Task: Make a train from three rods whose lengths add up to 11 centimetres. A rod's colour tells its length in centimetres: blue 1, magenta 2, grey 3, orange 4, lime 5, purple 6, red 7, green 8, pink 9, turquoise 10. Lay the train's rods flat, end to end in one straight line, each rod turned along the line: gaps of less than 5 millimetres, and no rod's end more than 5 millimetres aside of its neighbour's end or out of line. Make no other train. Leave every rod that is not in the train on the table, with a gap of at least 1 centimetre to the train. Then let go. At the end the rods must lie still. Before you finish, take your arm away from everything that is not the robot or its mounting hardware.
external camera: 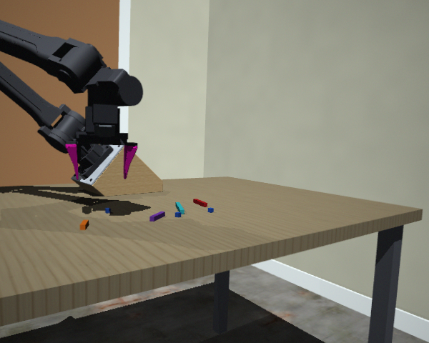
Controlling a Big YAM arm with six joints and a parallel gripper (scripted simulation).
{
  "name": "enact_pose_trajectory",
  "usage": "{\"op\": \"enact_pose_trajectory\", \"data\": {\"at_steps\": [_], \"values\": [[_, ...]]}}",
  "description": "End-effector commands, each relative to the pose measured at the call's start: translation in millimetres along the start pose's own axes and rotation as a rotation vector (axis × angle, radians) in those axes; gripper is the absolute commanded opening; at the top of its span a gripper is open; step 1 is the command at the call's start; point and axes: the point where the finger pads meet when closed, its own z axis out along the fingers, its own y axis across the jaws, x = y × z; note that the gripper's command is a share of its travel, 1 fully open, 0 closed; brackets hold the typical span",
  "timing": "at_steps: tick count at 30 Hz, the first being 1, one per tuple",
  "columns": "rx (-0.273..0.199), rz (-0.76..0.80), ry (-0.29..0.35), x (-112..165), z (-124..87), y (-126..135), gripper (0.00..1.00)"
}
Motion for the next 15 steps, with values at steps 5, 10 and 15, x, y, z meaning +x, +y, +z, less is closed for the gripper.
{"op": "enact_pose_trajectory", "data": {"at_steps": [5,10,15], "values": [[0.001,0.195,-0.031,-88.0,10.3,-40.6,1.00],[0.002,0.130,-0.017,-69.3,8.9,-27.2,0.23],[0.003,0.185,-0.018,-85.8,10.9,-42.1,0.23]]}}
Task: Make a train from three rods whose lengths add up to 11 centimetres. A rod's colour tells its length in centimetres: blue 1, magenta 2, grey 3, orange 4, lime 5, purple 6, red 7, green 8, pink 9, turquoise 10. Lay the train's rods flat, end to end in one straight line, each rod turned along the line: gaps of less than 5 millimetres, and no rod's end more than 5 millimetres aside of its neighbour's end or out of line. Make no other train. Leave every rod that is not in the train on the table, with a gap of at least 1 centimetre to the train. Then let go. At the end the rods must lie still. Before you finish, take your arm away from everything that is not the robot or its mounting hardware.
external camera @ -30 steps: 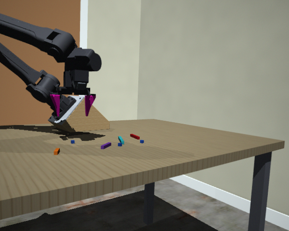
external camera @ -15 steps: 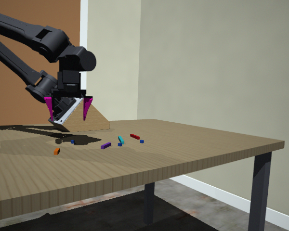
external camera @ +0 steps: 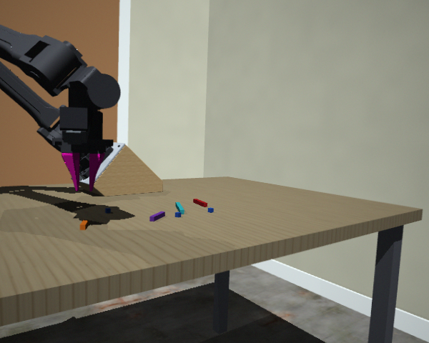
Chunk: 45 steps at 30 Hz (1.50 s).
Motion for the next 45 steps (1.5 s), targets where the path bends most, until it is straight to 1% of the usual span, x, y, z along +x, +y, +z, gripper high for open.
{"op": "enact_pose_trajectory", "data": {"at_steps": [1,3,28,39,40,43,45], "values": [[0.001,0.004,0.000,-11.9,-0.3,-2.3,0.23],[-0.001,-0.004,-0.002,-8.9,-1.6,0.6,0.23],[-0.001,-0.005,-0.002,-8.8,-1.5,0.7,0.23],[0.004,-0.004,0.007,-1.4,8.9,0.4,0.23],[-0.004,0.010,-0.007,-11.2,4.5,0.4,0.23],[0.003,-0.003,0.005,-2.4,11.8,0.3,0.23],[0.003,-0.004,0.007,-1.2,14.4,0.4,0.23]]}}
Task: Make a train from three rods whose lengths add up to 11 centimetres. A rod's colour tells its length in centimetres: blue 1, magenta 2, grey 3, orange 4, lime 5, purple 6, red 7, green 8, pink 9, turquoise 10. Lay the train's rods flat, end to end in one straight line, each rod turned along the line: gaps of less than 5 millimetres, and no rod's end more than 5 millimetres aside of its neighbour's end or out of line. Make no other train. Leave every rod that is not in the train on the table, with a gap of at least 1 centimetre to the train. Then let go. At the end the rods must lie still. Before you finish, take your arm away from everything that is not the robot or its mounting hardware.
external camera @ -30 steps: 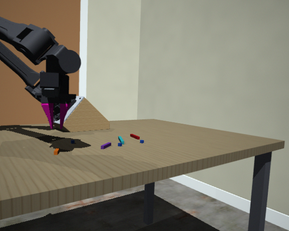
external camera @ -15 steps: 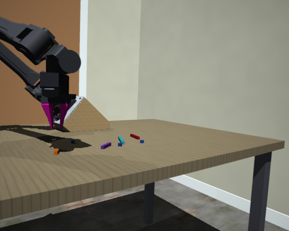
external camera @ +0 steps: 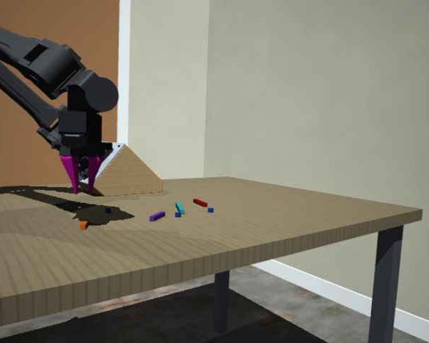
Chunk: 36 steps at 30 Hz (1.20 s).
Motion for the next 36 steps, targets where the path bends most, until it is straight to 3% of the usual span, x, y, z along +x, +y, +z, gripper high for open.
{"op": "enact_pose_trajectory", "data": {"at_steps": [1,11,12,15,28,29,36], "values": [[0.002,-0.007,0.006,-0.8,9.7,2.1,0.23],[0.001,-0.007,0.006,-1.1,20.9,2.2,0.23],[-0.005,0.012,-0.009,-13.0,17.6,1.1,0.23],[0.001,-0.008,0.007,-0.4,27.6,2.2,0.23],[0.001,-0.006,0.005,-1.3,43.0,2.0,0.23],[-0.004,0.012,-0.009,-12.9,39.8,0.9,0.23],[0.001,-0.005,0.005,-1.9,49.4,1.9,0.23]]}}
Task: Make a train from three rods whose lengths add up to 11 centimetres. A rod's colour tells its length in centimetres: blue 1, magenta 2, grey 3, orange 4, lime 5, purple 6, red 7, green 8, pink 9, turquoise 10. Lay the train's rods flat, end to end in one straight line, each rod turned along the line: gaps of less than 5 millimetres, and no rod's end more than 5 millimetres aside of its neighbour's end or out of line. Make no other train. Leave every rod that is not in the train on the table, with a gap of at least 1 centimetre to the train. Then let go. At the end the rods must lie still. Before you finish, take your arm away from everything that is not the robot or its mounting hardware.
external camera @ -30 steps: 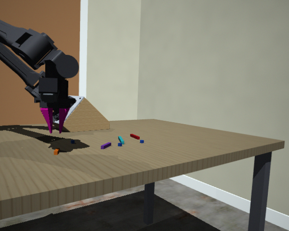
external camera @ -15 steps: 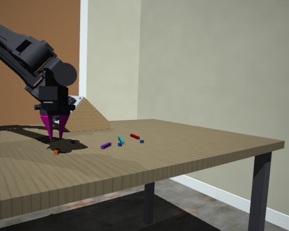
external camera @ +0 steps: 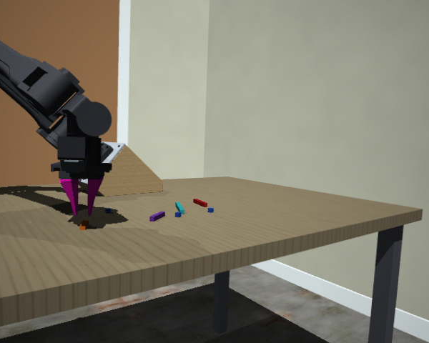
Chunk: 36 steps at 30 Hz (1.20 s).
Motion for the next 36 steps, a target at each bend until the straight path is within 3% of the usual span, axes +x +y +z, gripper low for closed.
{"op": "enact_pose_trajectory", "data": {"at_steps": [1,36], "values": [[-0.001,-0.005,0.002,-4.1,7.8,2.5,0.23],[-0.001,-0.009,0.002,-2.3,8.5,4.0,0.23]]}}
